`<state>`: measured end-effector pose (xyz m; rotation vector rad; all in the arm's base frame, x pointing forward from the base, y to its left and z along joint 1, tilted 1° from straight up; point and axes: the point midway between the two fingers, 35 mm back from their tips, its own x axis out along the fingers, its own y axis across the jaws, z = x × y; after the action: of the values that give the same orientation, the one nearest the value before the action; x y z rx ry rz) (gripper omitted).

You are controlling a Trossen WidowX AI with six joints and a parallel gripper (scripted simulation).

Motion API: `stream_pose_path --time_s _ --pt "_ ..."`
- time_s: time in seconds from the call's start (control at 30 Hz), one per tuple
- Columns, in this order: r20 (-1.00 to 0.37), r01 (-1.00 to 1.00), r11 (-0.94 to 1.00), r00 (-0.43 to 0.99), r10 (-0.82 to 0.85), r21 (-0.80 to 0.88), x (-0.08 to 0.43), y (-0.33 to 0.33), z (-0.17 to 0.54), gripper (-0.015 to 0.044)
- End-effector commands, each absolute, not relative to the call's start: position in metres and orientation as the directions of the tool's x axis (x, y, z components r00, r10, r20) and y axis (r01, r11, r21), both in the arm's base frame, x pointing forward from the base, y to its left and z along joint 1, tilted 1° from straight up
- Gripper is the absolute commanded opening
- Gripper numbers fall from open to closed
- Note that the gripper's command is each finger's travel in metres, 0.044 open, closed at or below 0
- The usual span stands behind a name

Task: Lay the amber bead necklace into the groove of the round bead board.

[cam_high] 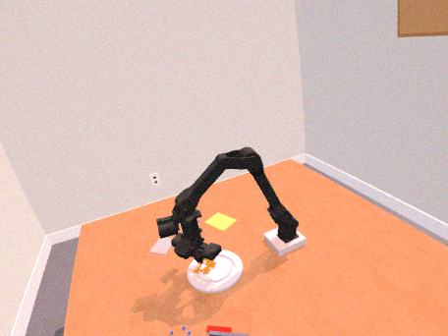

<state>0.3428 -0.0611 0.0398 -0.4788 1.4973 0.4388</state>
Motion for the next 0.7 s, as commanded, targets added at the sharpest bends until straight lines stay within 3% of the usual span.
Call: stream_pose_path --time_s 0.0,0.67 --pt "-0.999 -0.557 0.830 0.033 -0.016 -0.032 0.350 -0.065 0.042 0.0000" --pt "-0.999 -0.557 0.830 0.033 -0.016 -0.032 0.350 -0.065 0.031 0.0000"
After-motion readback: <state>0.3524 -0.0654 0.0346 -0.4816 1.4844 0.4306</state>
